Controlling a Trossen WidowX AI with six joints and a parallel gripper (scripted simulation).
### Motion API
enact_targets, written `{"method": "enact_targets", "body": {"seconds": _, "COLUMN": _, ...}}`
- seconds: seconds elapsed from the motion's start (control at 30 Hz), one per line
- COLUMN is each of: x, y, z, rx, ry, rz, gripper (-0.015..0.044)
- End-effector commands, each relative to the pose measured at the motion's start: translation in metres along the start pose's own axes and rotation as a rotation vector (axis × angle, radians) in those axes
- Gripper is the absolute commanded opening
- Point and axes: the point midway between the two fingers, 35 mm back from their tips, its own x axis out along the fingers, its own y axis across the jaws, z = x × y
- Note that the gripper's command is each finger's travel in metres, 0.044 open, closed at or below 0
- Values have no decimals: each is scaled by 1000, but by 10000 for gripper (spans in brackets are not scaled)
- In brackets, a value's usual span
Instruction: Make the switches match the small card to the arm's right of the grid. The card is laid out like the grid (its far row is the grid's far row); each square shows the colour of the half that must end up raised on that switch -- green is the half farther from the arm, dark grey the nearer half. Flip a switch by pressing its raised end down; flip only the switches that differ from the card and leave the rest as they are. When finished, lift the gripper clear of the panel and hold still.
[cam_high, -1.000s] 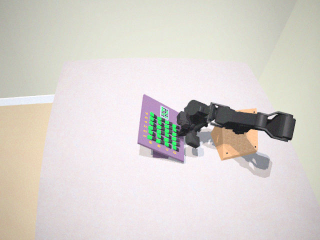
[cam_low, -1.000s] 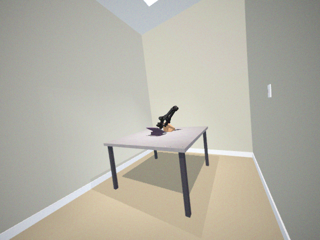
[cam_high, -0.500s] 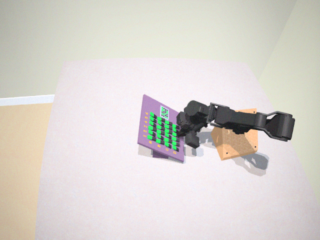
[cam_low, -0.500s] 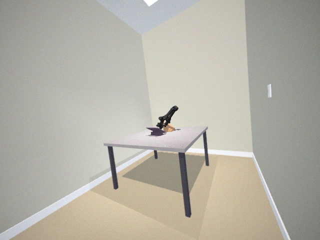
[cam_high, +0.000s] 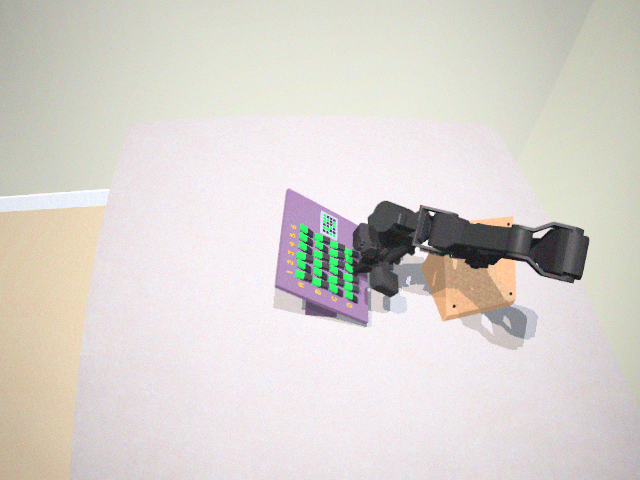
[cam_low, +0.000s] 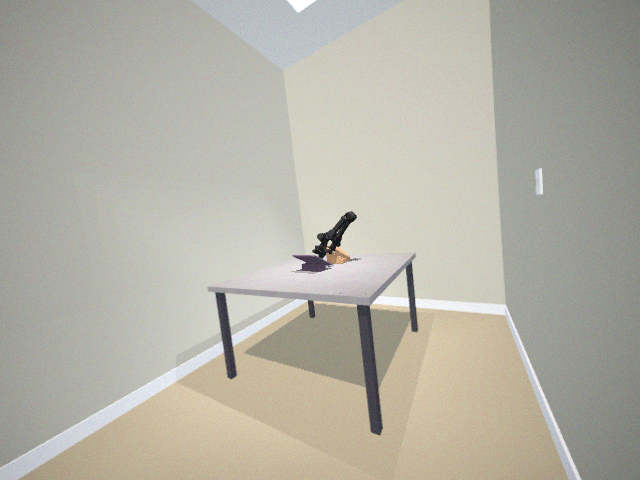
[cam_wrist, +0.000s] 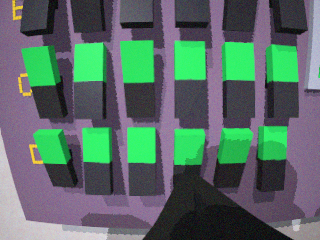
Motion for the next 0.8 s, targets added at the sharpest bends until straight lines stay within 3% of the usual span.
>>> {"method": "enact_targets", "body": {"seconds": 0.0, "x": -11, "y": -2, "z": 4, "rx": -6, "ry": 2, "rz": -4, "gripper": 0}}
{"method": "enact_targets", "body": {"seconds": 0.2, "x": -62, "y": 0, "z": 4, "rx": -2, "ry": 20, "rz": -2, "gripper": 0}}
{"method": "enact_targets", "body": {"seconds": 0.4, "x": -64, "y": 0, "z": 6, "rx": -1, "ry": 20, "rz": -1, "gripper": 0}}
{"method": "enact_targets", "body": {"seconds": 0.6, "x": -69, "y": 10, "z": 66, "rx": -3, "ry": 18, "rz": -1, "gripper": 0}}
{"method": "enact_targets", "body": {"seconds": 0.77, "x": -69, "y": 12, "z": 73, "rx": -3, "ry": 18, "rz": -1, "gripper": 0}}
